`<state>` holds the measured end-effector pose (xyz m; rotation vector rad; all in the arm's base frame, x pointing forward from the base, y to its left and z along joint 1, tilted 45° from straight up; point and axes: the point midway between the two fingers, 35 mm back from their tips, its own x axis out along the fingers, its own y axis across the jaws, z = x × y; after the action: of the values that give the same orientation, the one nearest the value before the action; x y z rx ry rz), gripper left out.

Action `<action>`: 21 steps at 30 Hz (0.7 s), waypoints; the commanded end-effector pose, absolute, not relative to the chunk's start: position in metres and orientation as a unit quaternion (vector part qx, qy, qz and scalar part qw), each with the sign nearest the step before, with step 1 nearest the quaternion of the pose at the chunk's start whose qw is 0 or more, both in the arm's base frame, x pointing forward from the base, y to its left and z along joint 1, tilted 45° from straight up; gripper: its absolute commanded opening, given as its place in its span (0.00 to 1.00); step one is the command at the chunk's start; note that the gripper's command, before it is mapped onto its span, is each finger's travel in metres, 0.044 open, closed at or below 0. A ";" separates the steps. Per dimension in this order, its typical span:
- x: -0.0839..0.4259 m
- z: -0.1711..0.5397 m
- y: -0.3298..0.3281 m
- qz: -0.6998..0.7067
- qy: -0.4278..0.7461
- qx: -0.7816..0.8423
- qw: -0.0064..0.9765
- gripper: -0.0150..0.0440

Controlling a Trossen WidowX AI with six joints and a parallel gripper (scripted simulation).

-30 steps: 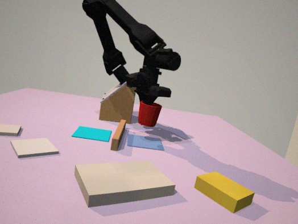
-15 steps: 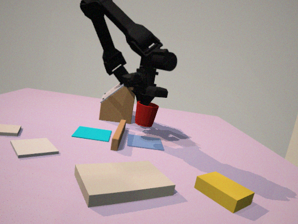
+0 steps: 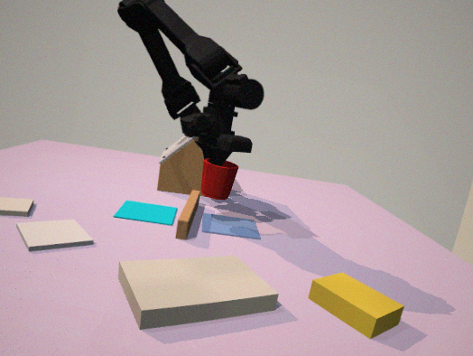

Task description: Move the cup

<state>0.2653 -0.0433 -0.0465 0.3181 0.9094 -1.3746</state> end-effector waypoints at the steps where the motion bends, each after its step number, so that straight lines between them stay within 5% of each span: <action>1: 0.265 -0.038 -0.049 -0.607 0.400 0.142 0.671 0.25; 21: 0.258 -0.010 -0.076 -0.608 0.400 0.142 0.671 0.25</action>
<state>0.2582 -0.0714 -0.0176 0.3201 0.9081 -1.3738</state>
